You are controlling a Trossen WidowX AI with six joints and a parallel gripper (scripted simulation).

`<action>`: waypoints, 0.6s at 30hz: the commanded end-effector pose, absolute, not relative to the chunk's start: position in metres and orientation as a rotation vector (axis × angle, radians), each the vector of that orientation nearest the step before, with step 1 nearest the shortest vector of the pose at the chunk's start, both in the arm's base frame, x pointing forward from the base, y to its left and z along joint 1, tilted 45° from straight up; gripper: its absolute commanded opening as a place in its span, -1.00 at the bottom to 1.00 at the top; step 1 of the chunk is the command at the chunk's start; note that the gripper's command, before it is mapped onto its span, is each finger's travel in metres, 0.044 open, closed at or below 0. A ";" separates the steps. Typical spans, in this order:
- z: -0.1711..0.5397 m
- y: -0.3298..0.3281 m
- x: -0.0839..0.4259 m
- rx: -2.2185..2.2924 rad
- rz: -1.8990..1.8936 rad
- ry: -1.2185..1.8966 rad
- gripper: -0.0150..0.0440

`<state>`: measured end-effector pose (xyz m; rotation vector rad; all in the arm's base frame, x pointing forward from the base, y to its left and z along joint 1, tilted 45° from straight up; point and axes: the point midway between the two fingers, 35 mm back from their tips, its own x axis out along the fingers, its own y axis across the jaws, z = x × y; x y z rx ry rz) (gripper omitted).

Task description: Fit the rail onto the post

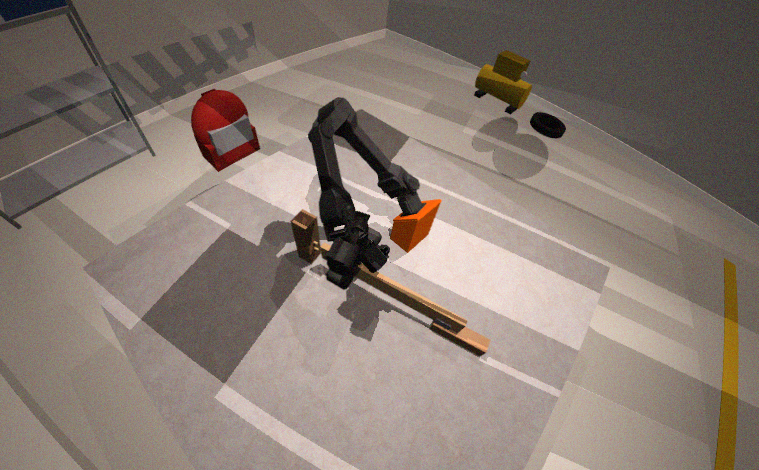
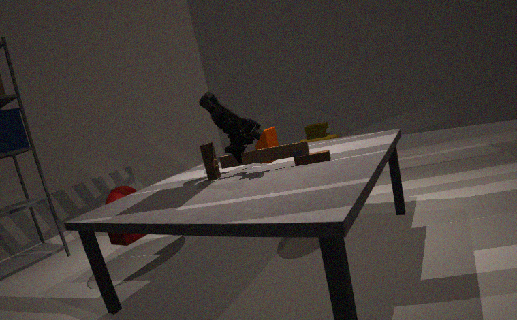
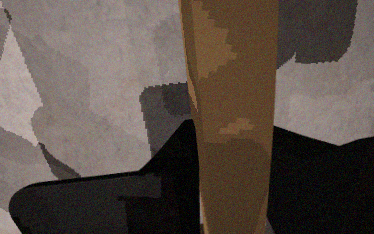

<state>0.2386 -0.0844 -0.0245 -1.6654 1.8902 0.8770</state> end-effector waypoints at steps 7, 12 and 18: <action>-0.021 -0.086 0.239 -1.671 0.878 1.888 -0.49; -0.020 -0.087 0.240 -1.671 0.878 1.888 -0.49; -0.019 -0.088 0.240 -1.671 0.878 1.889 -0.49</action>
